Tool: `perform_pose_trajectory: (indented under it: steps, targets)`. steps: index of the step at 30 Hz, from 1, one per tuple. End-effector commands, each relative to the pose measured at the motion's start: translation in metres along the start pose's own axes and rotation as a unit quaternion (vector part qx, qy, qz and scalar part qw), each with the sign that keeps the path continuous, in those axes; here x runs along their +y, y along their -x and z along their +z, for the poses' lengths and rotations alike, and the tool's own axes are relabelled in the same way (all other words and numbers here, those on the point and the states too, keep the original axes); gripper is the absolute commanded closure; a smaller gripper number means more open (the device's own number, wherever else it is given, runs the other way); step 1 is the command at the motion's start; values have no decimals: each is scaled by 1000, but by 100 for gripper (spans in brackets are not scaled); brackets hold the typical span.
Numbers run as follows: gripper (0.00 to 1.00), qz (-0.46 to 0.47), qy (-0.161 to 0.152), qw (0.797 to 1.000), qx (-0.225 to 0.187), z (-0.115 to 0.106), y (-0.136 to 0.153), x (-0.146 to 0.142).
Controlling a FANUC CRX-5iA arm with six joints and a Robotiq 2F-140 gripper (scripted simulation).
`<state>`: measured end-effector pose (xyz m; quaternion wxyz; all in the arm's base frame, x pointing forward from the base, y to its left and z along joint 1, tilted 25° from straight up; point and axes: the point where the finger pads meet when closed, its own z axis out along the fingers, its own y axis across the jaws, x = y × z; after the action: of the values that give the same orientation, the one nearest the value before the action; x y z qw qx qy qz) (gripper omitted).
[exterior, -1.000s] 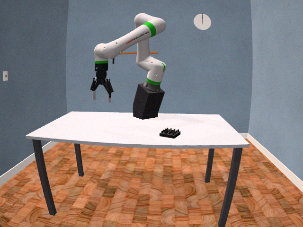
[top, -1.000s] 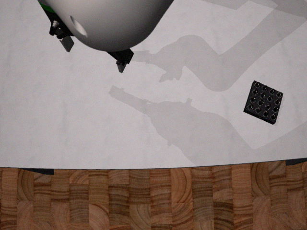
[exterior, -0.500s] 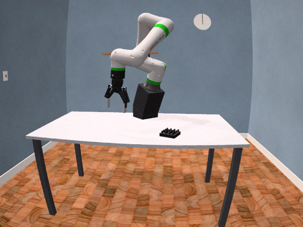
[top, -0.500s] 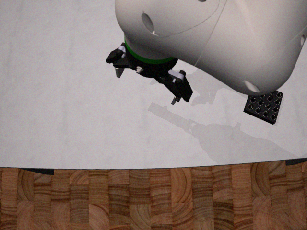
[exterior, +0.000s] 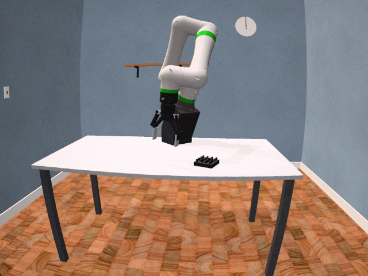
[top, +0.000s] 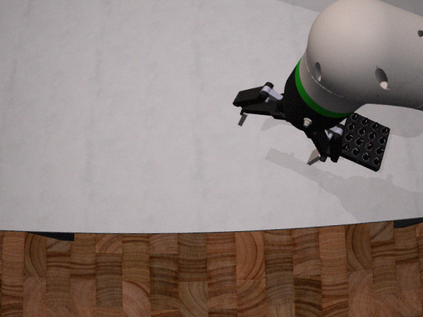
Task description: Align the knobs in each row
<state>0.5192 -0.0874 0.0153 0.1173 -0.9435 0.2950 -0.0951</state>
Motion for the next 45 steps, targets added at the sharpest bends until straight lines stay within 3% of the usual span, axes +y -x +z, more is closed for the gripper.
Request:
perform_pose_trajectory:
  steps: [1,4,5,19,27,45]
  targets:
    - [0,7,0,1000,9,5,18,-37]
    - [0,8,-2,1000,10,6,23,-46]
    - [0,11,-8,1000,12,8,36,-68]
    - [0,28,-51,998,13,15,130,-176]
    - [0,31,-62,998,9,14,154,-196]
    - [0,31,-63,997,9,14,155,-196]
